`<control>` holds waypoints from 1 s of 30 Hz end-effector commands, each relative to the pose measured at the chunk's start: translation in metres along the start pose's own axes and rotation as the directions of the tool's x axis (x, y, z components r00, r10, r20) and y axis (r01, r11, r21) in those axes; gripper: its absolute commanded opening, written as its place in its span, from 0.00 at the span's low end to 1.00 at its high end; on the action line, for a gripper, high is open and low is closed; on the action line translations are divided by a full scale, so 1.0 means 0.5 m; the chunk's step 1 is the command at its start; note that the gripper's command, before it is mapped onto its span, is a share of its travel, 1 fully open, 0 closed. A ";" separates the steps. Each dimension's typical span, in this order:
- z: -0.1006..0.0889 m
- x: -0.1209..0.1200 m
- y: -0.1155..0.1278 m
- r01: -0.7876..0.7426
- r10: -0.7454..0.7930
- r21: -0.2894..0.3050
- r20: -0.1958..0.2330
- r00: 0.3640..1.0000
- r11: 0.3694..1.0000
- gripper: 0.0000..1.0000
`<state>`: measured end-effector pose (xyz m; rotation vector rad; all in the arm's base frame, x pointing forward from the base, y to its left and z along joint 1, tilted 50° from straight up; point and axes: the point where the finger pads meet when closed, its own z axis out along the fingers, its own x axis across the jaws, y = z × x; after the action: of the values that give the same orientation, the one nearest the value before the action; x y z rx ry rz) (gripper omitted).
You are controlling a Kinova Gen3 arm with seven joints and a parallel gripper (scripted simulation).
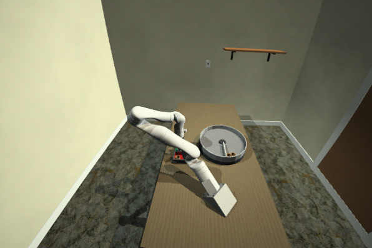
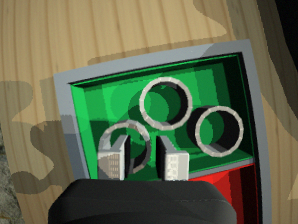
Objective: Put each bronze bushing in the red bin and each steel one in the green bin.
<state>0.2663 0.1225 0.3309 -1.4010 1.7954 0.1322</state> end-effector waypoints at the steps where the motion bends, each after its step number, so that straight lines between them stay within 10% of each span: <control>1: -0.004 0.000 -0.002 0.001 -0.001 0.003 0.000 1.000 1.000 0.47; 30: -0.021 -0.001 -0.002 0.001 -0.001 0.003 0.000 1.000 1.000 0.47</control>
<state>0.2615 0.1176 0.3367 -1.4009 1.7955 0.1323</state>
